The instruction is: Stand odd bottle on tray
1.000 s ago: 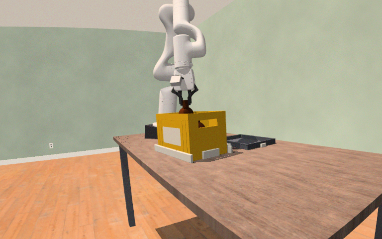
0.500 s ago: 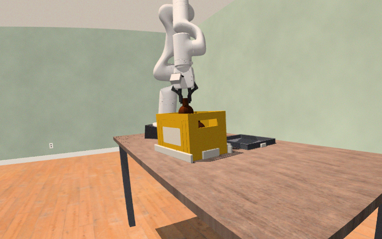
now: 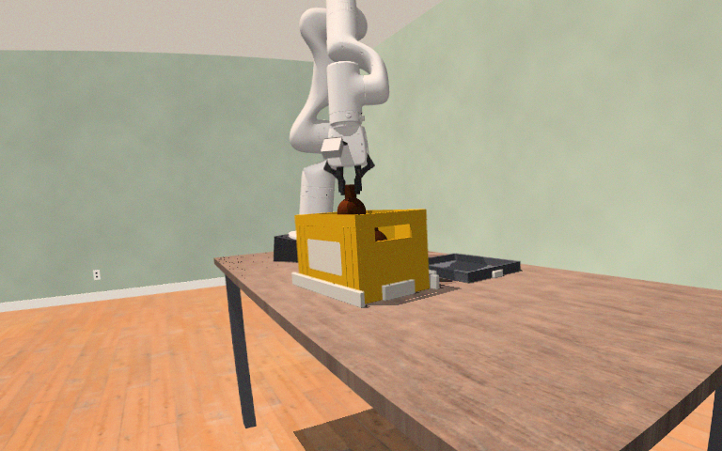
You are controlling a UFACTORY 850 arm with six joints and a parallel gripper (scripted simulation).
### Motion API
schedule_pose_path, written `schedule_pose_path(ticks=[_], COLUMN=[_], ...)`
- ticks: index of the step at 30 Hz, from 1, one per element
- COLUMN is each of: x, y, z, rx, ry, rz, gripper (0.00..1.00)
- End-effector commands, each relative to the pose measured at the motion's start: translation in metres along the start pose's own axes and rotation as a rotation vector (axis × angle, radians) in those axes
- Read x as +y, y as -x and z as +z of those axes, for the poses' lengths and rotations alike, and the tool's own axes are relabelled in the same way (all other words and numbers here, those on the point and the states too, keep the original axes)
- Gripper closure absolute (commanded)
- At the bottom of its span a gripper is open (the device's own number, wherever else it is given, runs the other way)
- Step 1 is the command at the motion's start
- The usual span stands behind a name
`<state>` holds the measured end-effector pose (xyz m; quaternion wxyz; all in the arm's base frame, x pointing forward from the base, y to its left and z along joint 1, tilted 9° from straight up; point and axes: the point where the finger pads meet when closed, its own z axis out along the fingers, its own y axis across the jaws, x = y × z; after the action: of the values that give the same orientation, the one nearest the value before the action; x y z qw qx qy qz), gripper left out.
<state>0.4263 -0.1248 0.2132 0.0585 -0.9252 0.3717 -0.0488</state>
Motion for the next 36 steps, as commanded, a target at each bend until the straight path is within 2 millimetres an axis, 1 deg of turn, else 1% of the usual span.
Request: schedule_pose_path(ticks=[1, 17, 27, 36], x=[0.0, 0.0, 0.0, 0.0], y=[-0.001, -0.001, -0.001, -0.001], z=[-0.001, -0.003, -0.01, -0.02], rx=[0.002, 0.002, 0.002, 0.002], ry=[-0.001, -0.001, -0.001, -0.001], rz=[0.0, 0.0, 0.0, 0.0], gripper=[1.0, 1.0, 1.0, 1.0])
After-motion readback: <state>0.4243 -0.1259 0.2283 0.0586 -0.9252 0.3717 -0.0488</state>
